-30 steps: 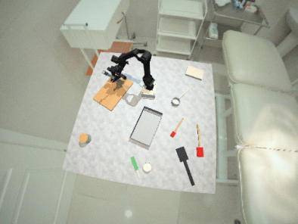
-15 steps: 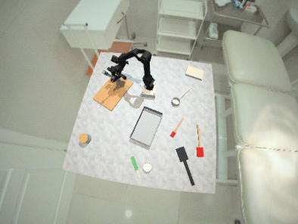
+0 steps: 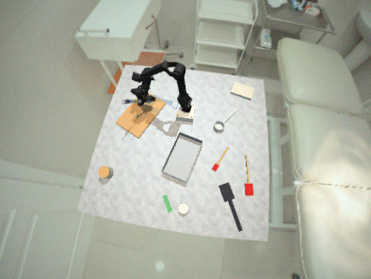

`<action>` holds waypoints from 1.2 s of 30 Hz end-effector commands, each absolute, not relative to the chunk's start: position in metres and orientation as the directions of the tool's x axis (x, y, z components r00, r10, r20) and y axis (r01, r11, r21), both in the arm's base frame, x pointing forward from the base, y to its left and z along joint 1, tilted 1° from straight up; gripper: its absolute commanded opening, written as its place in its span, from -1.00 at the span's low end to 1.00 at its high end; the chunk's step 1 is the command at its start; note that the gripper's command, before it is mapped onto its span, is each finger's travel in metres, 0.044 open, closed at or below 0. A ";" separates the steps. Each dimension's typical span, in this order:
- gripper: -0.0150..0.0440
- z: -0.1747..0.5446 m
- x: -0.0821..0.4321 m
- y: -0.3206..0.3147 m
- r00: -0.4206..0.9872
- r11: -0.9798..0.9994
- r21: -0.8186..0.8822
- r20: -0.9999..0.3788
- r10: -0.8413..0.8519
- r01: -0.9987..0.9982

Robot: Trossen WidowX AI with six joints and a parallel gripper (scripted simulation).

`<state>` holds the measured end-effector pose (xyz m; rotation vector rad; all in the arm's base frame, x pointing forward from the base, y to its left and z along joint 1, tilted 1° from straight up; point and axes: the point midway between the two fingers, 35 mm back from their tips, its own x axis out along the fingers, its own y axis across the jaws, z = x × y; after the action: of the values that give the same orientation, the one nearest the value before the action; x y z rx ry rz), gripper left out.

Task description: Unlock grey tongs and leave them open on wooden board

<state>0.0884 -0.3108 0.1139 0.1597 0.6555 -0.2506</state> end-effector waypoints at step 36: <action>-1.00 0.114 0.103 -0.316 0.002 0.952 -0.044 -0.999 -0.047 0.302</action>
<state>0.1031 -0.3147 0.1115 0.2058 1.5434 -0.2653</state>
